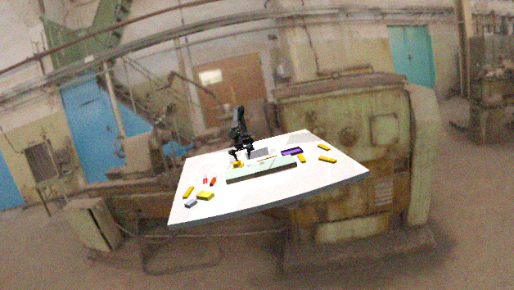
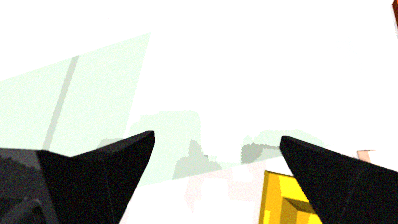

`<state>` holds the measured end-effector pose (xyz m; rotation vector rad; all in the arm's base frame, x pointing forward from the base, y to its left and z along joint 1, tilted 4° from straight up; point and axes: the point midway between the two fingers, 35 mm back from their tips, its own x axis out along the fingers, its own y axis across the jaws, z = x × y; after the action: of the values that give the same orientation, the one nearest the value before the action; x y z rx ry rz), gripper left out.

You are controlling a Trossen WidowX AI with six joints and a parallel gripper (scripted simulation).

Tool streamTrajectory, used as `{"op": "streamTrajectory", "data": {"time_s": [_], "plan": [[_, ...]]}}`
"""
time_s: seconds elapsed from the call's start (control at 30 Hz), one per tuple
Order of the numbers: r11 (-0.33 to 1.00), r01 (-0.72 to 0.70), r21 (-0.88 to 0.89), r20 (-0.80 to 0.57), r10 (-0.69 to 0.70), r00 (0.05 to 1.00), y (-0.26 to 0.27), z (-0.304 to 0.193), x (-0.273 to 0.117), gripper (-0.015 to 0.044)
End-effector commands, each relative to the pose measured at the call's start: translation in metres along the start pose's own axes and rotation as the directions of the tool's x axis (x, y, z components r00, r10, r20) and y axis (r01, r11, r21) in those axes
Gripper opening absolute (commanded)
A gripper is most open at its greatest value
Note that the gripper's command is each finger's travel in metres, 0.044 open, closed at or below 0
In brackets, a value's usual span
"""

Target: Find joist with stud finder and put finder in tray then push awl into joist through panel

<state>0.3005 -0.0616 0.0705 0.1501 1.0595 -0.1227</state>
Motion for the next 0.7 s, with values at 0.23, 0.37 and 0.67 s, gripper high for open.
{"op": "streamTrajectory", "data": {"time_s": [0.23,0.37,0.67], "plan": [[0.979,0.195,0.063,-0.194,-0.179,0.964,-0.076,-0.07,-0.028,0.044],[0.979,0.195,0.063,-0.194,-0.179,0.964,-0.076,-0.07,-0.028,0.044],[0.979,0.195,0.063,-0.195,-0.18,0.964,-0.078,-0.077,-0.032,0.044]]}}
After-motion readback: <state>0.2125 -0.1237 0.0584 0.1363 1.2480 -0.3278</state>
